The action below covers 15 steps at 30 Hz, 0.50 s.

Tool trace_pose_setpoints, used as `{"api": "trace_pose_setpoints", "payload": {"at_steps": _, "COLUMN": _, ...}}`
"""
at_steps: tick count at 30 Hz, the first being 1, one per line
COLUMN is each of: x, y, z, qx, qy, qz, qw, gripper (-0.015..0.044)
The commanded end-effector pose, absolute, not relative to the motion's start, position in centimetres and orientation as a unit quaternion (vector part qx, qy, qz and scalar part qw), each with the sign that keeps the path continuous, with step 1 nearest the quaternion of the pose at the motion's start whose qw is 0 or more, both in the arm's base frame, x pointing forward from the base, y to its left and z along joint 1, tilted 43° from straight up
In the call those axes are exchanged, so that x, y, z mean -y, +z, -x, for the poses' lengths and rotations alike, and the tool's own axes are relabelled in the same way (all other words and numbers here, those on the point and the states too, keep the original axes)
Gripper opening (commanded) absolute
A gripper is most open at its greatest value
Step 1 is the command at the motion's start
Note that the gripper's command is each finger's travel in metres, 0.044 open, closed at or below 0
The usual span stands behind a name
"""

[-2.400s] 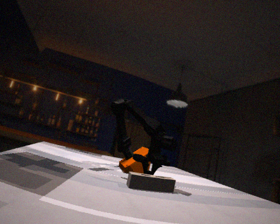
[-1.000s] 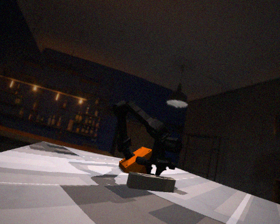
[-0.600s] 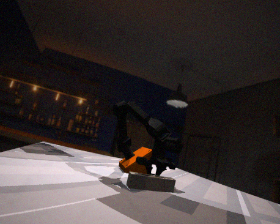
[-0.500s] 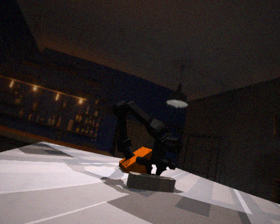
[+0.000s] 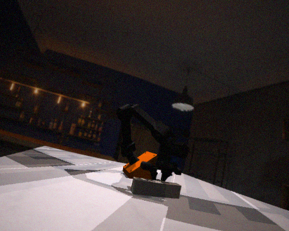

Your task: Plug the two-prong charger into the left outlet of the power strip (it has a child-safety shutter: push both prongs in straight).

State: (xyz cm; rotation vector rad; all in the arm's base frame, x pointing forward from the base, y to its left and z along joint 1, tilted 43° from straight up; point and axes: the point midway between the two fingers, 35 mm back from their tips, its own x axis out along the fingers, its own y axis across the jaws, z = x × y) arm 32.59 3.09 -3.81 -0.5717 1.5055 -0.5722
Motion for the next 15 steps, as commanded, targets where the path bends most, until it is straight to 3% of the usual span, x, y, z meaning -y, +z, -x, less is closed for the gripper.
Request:
{"api": "trace_pose_setpoints", "payload": {"at_steps": 1, "x": -3.08, "y": -3.73, "z": -32.77, "qx": -0.663, "qy": -0.254, "qz": 0.253, "qw": 0.657, "gripper": 0.0000}}
{"api": "trace_pose_setpoints", "payload": {"at_steps": 15, "x": -3.10, "y": -3.72, "z": -33.00, "qx": -0.663, "qy": -0.254, "qz": 0.253, "qw": 0.657, "gripper": 0.0000}}
